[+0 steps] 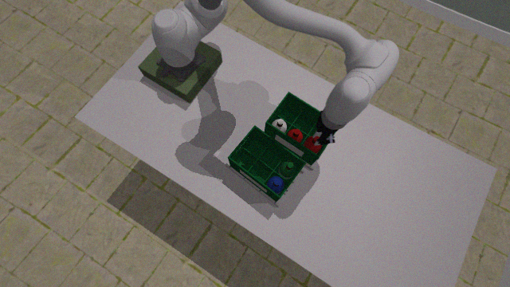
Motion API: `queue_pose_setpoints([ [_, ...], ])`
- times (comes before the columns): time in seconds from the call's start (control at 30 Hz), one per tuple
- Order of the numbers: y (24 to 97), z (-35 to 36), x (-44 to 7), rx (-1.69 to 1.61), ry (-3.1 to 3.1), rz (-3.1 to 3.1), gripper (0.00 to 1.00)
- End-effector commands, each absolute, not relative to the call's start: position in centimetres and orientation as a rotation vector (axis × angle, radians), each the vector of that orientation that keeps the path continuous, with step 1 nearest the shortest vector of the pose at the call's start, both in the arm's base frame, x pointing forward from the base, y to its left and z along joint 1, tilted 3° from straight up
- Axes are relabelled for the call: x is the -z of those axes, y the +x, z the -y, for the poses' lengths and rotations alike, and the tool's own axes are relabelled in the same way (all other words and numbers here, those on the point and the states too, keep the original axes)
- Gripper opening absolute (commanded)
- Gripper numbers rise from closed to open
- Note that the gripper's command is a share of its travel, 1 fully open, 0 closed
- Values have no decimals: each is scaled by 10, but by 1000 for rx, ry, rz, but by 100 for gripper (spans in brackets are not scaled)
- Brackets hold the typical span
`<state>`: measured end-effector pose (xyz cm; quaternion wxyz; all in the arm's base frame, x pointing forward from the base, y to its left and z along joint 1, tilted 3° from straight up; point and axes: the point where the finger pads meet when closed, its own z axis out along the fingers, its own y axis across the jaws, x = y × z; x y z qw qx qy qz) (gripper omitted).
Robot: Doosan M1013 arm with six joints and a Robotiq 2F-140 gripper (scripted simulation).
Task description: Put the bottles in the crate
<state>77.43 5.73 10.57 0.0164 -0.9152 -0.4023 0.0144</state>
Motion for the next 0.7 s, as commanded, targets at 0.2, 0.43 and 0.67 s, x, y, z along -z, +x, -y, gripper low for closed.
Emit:
queue_pose_setpoints([
  [0.2,772,-61,-92,-47,-2842,1245,0],
  [0.43,772,-61,-87,-47,-2842,1245,0],
  [0.67,772,-61,-87,-47,-2842,1245,0],
])
